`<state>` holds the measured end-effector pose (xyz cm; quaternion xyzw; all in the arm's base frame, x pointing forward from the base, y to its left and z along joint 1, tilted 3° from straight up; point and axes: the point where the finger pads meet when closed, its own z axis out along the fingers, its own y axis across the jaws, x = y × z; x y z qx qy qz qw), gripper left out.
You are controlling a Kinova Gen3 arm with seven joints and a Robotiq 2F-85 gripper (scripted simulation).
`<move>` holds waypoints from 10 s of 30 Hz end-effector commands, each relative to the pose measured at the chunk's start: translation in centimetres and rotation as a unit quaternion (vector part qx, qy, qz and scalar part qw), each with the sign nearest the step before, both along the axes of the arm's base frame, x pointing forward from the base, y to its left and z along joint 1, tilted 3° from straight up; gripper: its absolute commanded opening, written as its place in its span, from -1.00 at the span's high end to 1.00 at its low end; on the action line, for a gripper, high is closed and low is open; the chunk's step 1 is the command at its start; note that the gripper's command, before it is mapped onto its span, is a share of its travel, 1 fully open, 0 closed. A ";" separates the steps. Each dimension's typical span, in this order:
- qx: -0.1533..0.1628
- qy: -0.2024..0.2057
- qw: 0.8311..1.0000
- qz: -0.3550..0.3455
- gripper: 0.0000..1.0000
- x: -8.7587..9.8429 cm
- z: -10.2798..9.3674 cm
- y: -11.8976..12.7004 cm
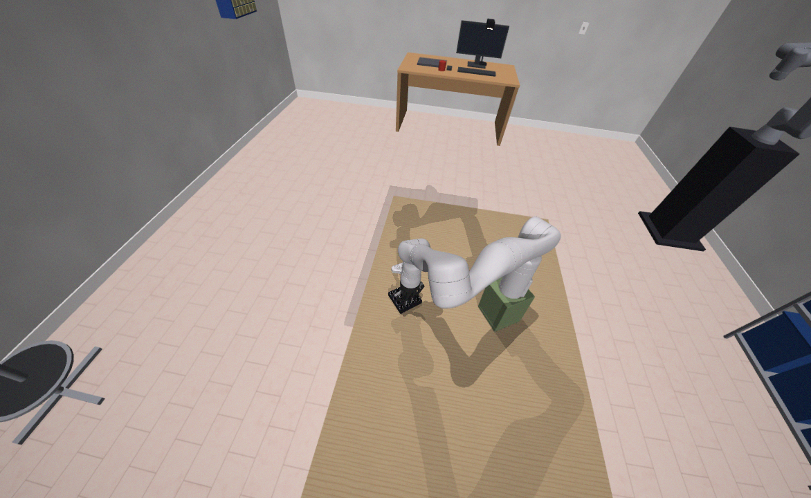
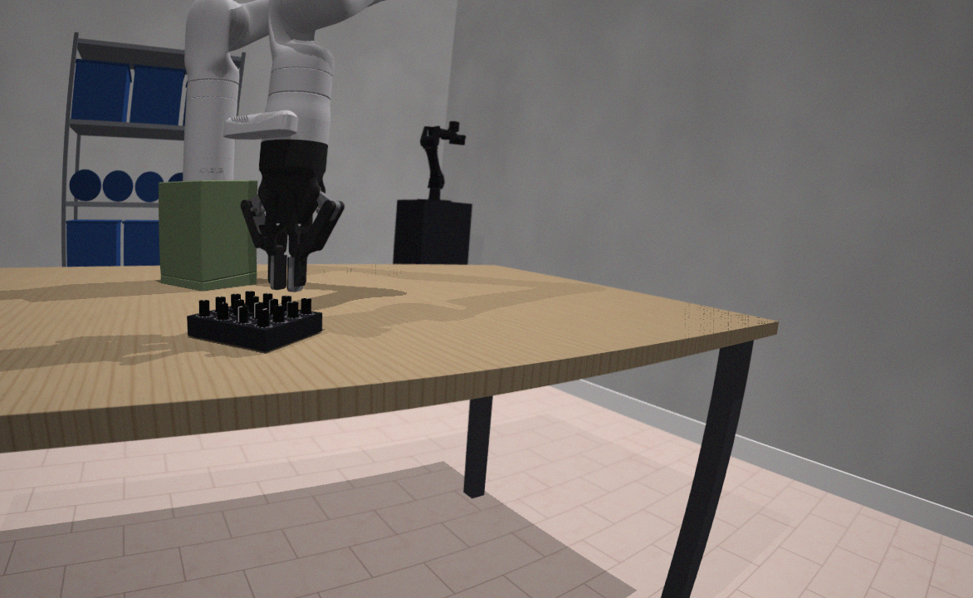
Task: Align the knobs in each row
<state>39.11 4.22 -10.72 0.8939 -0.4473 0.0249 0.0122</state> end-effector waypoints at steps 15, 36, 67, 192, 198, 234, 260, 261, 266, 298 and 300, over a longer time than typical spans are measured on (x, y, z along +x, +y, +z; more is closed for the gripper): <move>-0.001 0.000 1.000 0.001 0.62 -0.1 0.0 -0.3; -0.001 0.000 1.000 0.001 0.62 -0.1 0.0 -0.3; -0.001 0.000 1.000 0.001 0.62 -0.1 -0.1 -0.3; -0.002 0.000 0.999 0.033 0.83 0.1 -1.5 -0.2; -0.002 0.001 0.999 0.045 0.83 0.1 -1.5 -0.2; -0.009 0.009 0.973 0.232 0.83 0.1 -1.5 -0.2; -0.016 0.018 0.901 0.433 0.83 0.1 -1.4 -0.2; -0.016 0.018 0.901 0.433 0.83 0.1 -1.4 -0.2; -0.017 0.020 0.884 0.466 0.83 0.1 -1.4 -0.2; -0.023 0.028 0.758 0.651 0.83 0.1 -1.4 -0.2; -0.024 0.029 0.750 0.660 0.83 0.1 -1.4 -0.2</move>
